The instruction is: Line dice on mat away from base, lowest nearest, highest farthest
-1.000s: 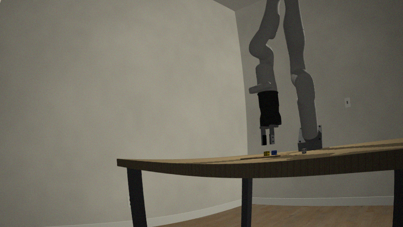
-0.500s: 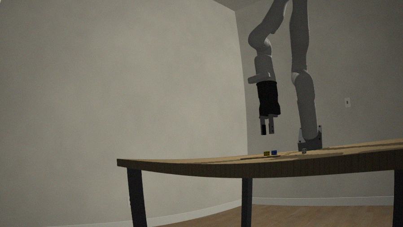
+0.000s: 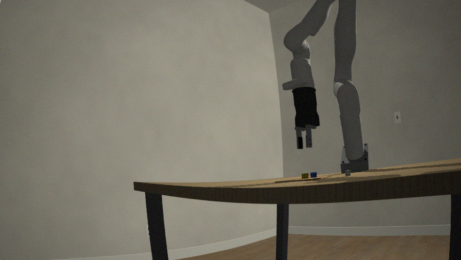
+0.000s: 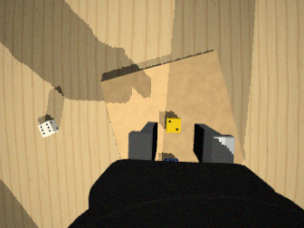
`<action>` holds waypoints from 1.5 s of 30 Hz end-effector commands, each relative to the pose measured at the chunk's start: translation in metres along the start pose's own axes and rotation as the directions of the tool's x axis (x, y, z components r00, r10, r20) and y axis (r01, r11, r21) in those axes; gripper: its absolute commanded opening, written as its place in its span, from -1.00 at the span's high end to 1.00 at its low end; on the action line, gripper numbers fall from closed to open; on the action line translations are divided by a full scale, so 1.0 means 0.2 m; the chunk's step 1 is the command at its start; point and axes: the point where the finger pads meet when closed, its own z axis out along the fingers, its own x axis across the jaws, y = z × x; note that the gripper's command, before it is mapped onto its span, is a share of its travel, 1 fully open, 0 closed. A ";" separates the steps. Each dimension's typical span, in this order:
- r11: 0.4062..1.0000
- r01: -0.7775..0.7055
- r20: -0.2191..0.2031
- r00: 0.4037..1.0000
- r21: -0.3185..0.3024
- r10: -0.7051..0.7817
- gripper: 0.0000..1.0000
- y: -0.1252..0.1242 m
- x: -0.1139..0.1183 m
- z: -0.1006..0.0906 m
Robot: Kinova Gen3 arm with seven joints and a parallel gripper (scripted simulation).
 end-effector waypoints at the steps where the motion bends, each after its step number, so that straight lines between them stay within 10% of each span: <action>1: 1.000 0.001 -0.004 1.000 0.003 -0.001 -0.27 0.00 0.00 -0.01; 5: 1.000 0.001 -0.004 1.000 0.003 -0.001 -0.27 0.00 0.00 -0.01; 6: 1.000 0.001 -0.004 1.000 0.003 -0.001 -1.00 0.00 0.00 -0.01; 28: 1.000 0.013 -0.003 1.000 0.004 -0.013 -1.00 -0.01 -0.02 0.00; 37: 0.954 0.300 0.003 0.954 0.006 -0.300 -1.00 -0.01 -0.52 0.06; 45: 0.905 0.426 -0.003 0.905 0.002 -0.426 -1.00 0.06 -0.74 0.09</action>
